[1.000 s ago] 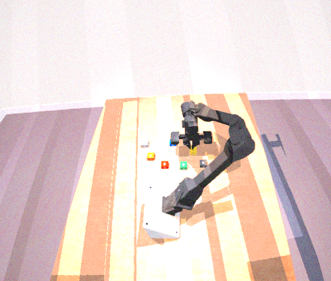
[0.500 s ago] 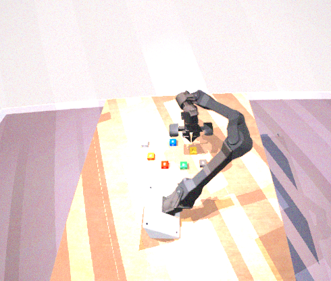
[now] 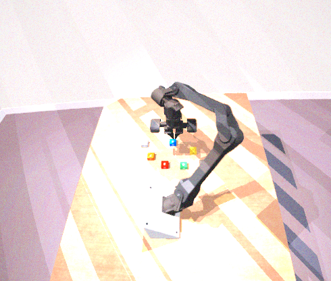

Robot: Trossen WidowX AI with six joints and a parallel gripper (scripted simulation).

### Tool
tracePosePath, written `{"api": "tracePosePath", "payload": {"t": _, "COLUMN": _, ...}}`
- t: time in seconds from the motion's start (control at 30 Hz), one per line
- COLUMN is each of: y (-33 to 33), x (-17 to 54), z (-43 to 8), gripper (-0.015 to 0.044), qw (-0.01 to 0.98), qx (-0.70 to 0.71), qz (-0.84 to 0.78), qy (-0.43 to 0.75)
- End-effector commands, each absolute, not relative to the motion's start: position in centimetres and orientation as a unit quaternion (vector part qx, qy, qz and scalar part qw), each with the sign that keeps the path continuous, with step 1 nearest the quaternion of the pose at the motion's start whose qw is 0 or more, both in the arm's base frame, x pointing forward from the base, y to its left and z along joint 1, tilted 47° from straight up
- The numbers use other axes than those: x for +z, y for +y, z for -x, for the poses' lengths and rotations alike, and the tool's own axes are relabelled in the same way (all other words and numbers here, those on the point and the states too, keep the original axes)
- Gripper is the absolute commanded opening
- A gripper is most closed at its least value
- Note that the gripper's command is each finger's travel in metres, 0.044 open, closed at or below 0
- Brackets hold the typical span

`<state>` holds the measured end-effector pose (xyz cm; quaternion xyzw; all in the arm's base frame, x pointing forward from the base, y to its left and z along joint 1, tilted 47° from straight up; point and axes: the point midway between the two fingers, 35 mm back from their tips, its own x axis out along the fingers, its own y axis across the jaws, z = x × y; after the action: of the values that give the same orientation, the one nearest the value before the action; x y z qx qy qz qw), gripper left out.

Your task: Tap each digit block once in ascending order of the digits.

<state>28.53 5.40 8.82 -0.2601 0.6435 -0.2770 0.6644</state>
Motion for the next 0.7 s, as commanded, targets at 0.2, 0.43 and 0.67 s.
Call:
{"api": "tracePosePath", "payload": {"t": 0.2, "y": 9.5, "x": 3.5, "z": -23.1, "gripper": 0.0020, "qw": 0.652, "qx": -0.284, "qz": 0.270, "qy": 0.649}}
{"api": "tracePosePath", "payload": {"t": 0.43, "y": 7.8, "x": 1.7, "z": -23.3, "gripper": 0.0020, "qw": 0.653, "qx": -0.283, "qz": 0.269, "qy": 0.649}}
{"api": "tracePosePath", "payload": {"t": 0.67, "y": 3.6, "x": -2.0, "z": -23.1, "gripper": 0.0020, "qw": 0.653, "qx": -0.285, "qz": 0.270, "qy": 0.648}}
